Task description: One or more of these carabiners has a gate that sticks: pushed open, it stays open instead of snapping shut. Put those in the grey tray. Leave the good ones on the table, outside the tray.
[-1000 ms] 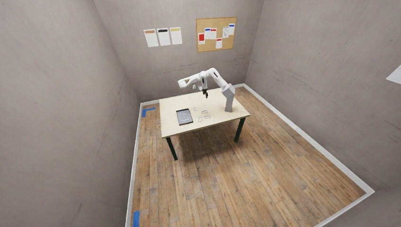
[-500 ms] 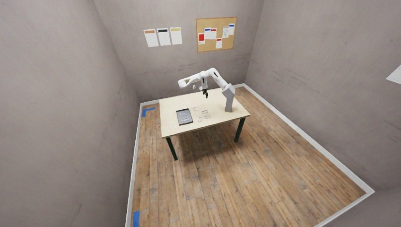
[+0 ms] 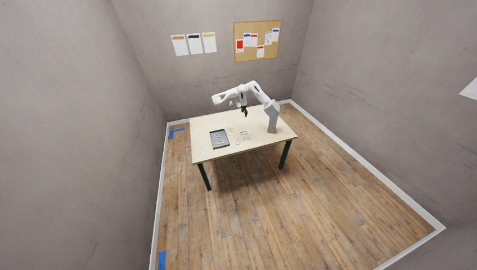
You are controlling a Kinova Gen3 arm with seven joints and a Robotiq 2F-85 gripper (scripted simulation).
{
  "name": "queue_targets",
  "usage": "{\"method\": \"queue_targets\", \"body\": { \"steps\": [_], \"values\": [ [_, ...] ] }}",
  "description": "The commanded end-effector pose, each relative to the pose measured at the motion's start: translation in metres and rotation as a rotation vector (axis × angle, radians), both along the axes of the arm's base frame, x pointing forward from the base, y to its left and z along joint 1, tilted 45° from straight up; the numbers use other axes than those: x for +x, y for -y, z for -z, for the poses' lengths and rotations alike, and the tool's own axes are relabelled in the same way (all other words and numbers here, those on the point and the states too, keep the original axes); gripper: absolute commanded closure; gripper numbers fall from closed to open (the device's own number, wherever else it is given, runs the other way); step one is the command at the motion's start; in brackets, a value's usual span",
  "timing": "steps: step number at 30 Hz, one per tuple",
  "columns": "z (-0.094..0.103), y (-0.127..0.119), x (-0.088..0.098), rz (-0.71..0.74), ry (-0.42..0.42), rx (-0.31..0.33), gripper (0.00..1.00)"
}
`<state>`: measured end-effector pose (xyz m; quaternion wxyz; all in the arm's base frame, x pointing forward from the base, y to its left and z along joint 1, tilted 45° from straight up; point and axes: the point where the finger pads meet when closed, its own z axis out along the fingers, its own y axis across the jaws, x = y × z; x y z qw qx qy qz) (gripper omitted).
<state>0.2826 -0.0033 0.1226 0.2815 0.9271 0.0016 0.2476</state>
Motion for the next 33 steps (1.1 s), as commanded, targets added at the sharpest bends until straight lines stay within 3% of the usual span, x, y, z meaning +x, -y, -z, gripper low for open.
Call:
{"method": "queue_targets", "body": {
  "steps": [1, 33],
  "values": [
    [0.0001, 0.0005, -0.0006, -0.065, 0.057, 0.037, 0.00],
    [-0.0003, 0.0009, -0.0013, -0.066, 0.059, 0.037, 0.00]
  ]
}}
